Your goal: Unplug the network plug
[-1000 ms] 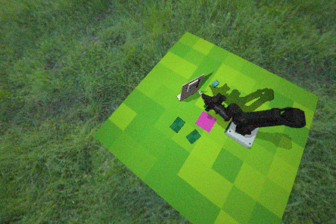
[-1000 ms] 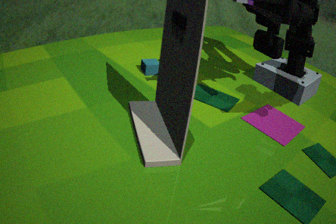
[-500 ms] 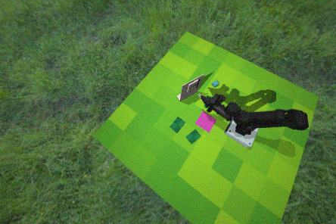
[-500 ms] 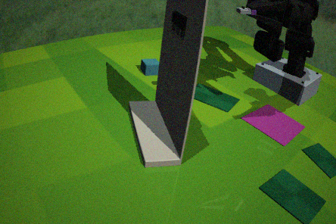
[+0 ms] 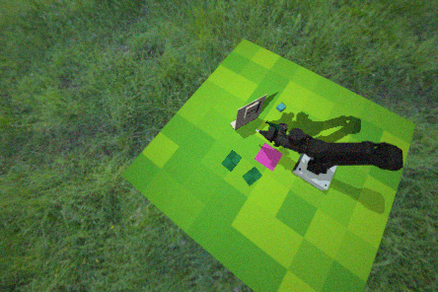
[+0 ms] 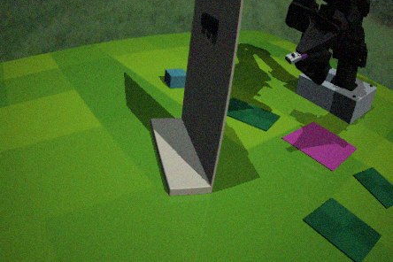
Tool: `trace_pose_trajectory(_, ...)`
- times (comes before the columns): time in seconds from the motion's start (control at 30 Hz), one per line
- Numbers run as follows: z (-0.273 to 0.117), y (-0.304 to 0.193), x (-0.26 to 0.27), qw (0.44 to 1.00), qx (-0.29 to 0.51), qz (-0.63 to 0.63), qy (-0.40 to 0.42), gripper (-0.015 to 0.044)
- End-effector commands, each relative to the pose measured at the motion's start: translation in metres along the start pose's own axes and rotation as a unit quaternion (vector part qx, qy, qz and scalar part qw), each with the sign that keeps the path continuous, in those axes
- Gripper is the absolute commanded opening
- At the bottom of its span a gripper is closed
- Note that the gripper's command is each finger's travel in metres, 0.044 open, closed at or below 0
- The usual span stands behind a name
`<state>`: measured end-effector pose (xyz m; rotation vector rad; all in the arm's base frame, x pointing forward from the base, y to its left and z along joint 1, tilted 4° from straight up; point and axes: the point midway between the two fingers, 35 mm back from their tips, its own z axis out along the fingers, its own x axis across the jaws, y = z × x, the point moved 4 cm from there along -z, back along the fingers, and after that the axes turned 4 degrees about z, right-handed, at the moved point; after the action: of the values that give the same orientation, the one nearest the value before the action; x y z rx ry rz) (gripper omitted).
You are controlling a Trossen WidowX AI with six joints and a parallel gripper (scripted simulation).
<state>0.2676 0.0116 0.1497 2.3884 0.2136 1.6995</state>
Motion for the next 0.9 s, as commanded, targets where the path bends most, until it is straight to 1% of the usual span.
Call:
trace_pose_trajectory(0.0,0.0,-0.003,-0.007,0.999,0.027,-0.022,-0.028,0.0)
trace_pose_trajectory(0.43,-0.011,-0.014,-0.037,0.98,0.128,-0.073,-0.131,0.0)
trace_pose_trajectory(0.87,-0.036,-0.025,-0.062,0.943,0.237,-0.089,-0.218,0.0)
